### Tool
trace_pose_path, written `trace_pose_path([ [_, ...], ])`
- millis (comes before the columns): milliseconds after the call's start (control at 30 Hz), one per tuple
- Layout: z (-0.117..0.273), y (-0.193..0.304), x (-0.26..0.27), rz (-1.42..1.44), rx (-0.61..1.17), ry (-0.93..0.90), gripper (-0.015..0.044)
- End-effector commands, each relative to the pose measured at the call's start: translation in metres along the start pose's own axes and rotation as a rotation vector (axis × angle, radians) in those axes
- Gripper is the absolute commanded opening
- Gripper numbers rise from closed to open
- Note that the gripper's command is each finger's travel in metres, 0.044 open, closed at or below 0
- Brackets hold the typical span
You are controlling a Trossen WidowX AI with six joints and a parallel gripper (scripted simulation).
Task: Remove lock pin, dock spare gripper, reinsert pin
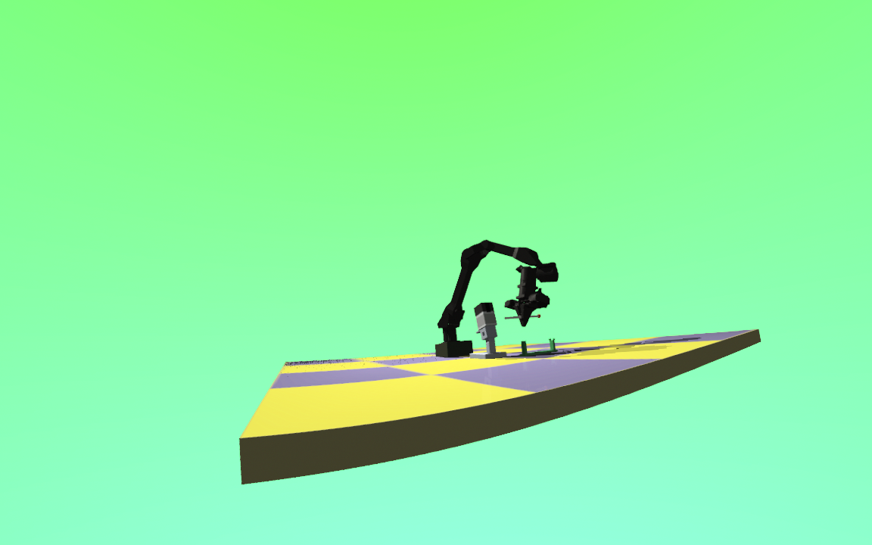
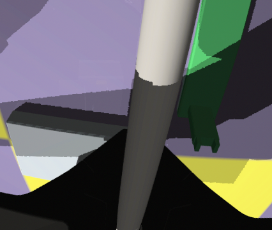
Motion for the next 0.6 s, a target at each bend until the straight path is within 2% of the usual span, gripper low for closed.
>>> trace_pose_path([
  [0, 0.001, 0.001, 0.011, -0.005, -0.002, -0.003, 0.0],
  [400, 0.003, 0.003, 0.038, -0.008, -0.003, -0.006, 0.0],
  [567, -0.008, 0.0, 0.037, -0.009, -0.004, -0.006, 0.0],
])
Point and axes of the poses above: the point midway between the two fingers, 35 mm back from their tips, its own z axis back along the fingers, its own x axis across the jaws, y = z × x, the point moved 6 cm from there along z, back along the fingers, and after that the axes turned 7 degrees about z, right-handed, at the moved point
